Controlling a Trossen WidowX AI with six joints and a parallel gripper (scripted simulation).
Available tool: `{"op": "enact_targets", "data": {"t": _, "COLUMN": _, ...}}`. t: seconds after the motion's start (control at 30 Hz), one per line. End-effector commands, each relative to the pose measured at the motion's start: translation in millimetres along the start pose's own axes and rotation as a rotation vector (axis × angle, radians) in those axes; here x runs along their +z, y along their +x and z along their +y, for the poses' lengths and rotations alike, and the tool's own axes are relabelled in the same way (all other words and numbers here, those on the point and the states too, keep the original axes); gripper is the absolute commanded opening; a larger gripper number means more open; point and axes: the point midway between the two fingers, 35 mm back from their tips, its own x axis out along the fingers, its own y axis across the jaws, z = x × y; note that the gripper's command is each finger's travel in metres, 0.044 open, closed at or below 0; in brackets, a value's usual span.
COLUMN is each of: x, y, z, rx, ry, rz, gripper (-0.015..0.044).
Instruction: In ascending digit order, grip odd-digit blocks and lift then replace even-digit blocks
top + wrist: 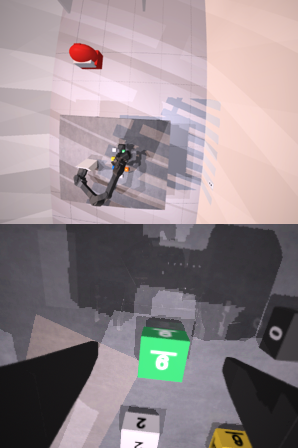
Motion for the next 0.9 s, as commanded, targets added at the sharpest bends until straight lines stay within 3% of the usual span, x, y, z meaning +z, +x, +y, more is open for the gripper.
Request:
{"op": "enact_targets", "data": {"t": 0.0, "x": -3.8, "y": 9.3, "z": -0.7, "rx": -0.008, "ry": -0.011, "rz": 0.008, "gripper": 0.04}}
{"op": "enact_targets", "data": {"t": 0.2, "x": -4.2, "y": 16.3, "z": -1.0, "rx": -0.009, "ry": -0.011, "rz": 0.008, "gripper": 0.04}}
{"op": "enact_targets", "data": {"t": 0.57, "x": -4.2, "y": 16.3, "z": -1.0, "rx": -0.009, "ry": -0.011, "rz": 0.008, "gripper": 0.012}}
{"op": "enact_targets", "data": {"t": 0.87, "x": -4.2, "y": 16.3, "z": -1.0, "rx": -0.009, "ry": -0.011, "rz": 0.008, "gripper": 0.012}}
